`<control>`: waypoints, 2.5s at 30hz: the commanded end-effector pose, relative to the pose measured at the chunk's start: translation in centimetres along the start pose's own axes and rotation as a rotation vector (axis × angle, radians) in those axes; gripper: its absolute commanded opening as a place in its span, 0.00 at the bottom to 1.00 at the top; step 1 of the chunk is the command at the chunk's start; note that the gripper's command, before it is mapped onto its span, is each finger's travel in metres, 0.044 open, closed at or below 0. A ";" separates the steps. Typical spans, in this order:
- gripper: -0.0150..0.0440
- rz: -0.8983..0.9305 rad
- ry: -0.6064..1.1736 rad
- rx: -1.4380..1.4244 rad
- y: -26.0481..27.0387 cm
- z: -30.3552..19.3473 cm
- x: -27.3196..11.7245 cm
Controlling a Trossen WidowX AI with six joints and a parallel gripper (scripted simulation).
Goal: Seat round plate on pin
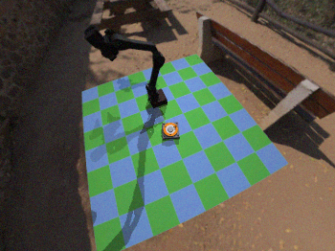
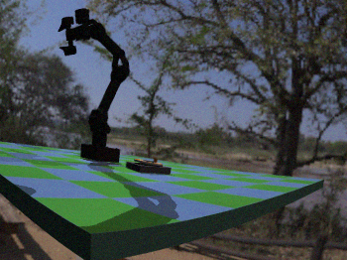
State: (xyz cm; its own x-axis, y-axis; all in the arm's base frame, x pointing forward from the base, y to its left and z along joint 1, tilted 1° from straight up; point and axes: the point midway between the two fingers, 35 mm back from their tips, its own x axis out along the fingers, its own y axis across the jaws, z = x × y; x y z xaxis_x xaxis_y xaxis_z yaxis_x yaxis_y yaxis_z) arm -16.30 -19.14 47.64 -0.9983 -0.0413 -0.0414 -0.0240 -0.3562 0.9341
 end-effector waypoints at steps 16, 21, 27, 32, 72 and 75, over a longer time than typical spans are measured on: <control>0.25 0.408 0.949 -0.910 -7.5 -19.3 -20.4; 0.25 0.603 1.174 -1.168 -12.1 -20.7 -28.0; 0.25 0.860 1.388 -1.457 -18.2 -19.7 -35.8; 0.25 1.208 1.586 -1.786 -26.0 -15.9 -43.0; 0.25 2.328 1.831 -2.552 -51.7 2.9 -47.1; 0.25 2.328 1.831 -2.553 -51.7 3.0 -46.7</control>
State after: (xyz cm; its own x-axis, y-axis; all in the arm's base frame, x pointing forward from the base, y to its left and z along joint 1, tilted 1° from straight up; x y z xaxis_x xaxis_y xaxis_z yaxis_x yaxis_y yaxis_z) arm 31.78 3.91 2.47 0.0290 0.0102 -0.9995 0.0689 0.9975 0.0122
